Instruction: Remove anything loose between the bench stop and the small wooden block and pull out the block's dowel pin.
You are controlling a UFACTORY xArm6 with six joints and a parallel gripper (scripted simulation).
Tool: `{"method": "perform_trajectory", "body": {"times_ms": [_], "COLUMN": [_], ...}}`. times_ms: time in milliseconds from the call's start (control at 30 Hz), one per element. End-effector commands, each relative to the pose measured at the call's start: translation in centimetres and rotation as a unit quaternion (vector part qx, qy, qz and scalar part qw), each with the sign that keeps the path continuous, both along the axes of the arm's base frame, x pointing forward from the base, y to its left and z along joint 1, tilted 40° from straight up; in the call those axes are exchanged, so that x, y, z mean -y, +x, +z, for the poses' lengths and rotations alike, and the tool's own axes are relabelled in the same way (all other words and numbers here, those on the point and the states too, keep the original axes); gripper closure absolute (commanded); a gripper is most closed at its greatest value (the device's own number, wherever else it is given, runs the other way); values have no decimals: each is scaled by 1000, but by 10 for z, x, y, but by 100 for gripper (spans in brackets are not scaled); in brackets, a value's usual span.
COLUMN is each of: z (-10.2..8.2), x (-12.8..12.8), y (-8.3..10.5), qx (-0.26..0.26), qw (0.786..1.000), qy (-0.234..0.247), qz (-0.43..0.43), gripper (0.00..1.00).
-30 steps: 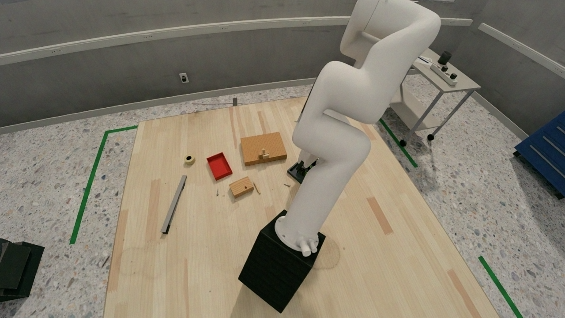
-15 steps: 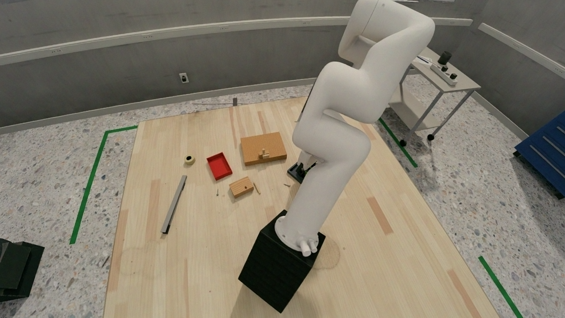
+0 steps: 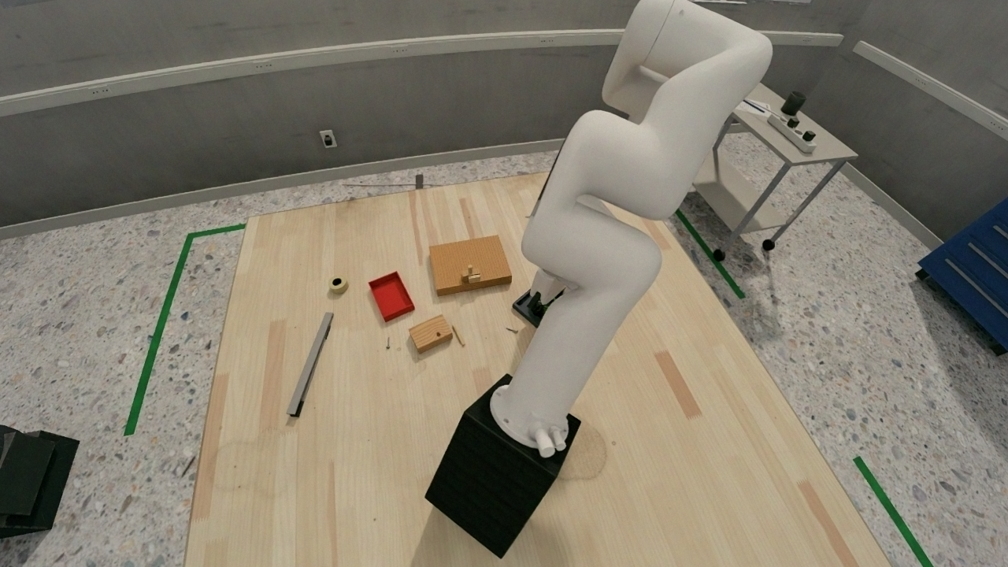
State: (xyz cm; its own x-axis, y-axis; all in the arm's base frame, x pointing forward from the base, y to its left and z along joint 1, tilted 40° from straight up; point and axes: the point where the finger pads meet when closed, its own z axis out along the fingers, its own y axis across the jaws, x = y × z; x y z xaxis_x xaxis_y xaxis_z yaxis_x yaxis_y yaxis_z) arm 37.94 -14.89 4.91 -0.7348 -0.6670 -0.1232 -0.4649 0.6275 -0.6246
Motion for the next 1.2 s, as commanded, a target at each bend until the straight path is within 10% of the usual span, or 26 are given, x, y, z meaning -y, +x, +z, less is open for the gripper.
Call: {"method": "perform_trajectory", "body": {"times_ms": [0,1167], "z": [0,3], "x": [0,-1], "y": [0,-1], "qx": [1,1], "qw": [1000,1000], "qy": [0,0], "qz": [0,0], "gripper": [23,58]}}
